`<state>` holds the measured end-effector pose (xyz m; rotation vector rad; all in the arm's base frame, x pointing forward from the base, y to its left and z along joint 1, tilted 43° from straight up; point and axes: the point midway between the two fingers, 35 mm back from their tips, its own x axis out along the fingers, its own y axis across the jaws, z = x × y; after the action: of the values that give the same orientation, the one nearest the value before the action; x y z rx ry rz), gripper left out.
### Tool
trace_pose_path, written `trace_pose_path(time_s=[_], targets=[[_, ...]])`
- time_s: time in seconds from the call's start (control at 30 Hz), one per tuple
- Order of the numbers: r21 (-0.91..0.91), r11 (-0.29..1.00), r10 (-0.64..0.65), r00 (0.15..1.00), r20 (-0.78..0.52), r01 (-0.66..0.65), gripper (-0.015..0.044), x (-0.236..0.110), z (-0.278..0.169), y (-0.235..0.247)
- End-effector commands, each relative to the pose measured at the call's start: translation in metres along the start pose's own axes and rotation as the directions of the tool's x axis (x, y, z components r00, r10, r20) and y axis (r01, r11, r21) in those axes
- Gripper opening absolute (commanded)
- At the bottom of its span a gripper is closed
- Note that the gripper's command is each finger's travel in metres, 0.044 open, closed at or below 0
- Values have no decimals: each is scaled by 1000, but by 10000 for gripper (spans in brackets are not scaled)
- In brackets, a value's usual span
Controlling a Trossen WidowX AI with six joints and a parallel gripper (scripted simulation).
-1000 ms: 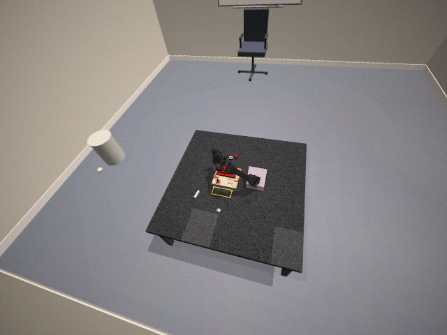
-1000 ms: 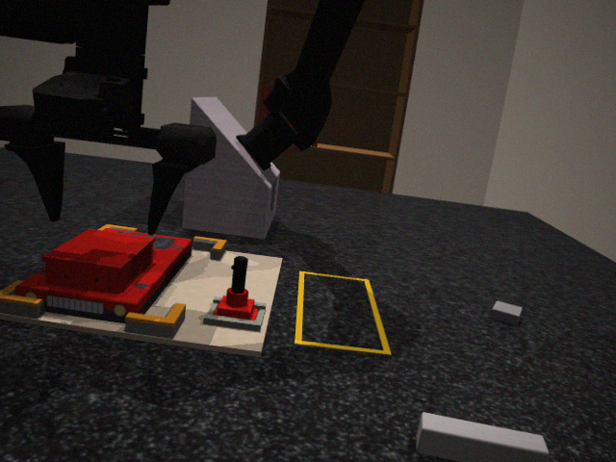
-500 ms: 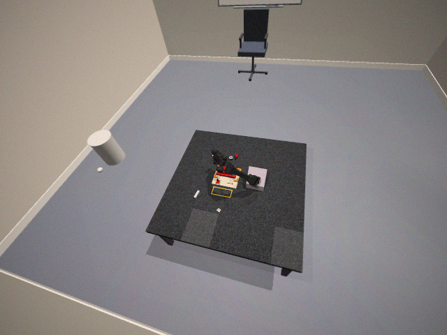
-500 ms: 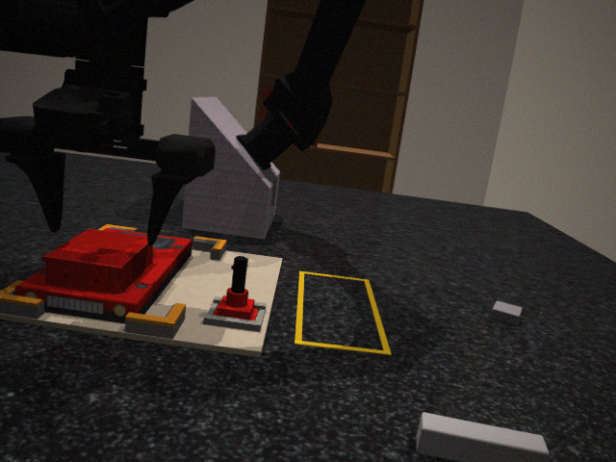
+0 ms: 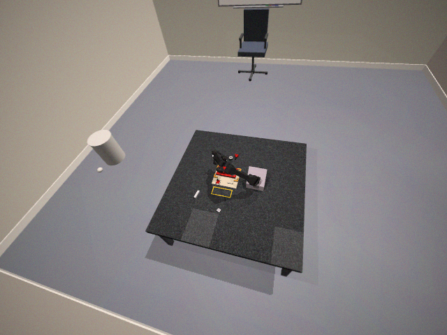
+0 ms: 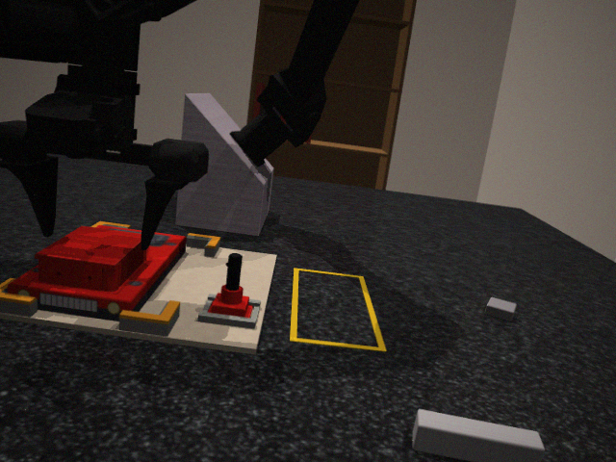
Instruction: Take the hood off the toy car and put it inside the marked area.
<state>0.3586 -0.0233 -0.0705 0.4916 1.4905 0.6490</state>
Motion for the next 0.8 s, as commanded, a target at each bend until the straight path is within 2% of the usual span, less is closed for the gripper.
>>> trace_pose_path(time_s=[0.0,0.77], targets=[[4,1000,3,1000,2,-3,440,2,0,0],[4,1000,4,1000,2,-4,440,14,0,0]])
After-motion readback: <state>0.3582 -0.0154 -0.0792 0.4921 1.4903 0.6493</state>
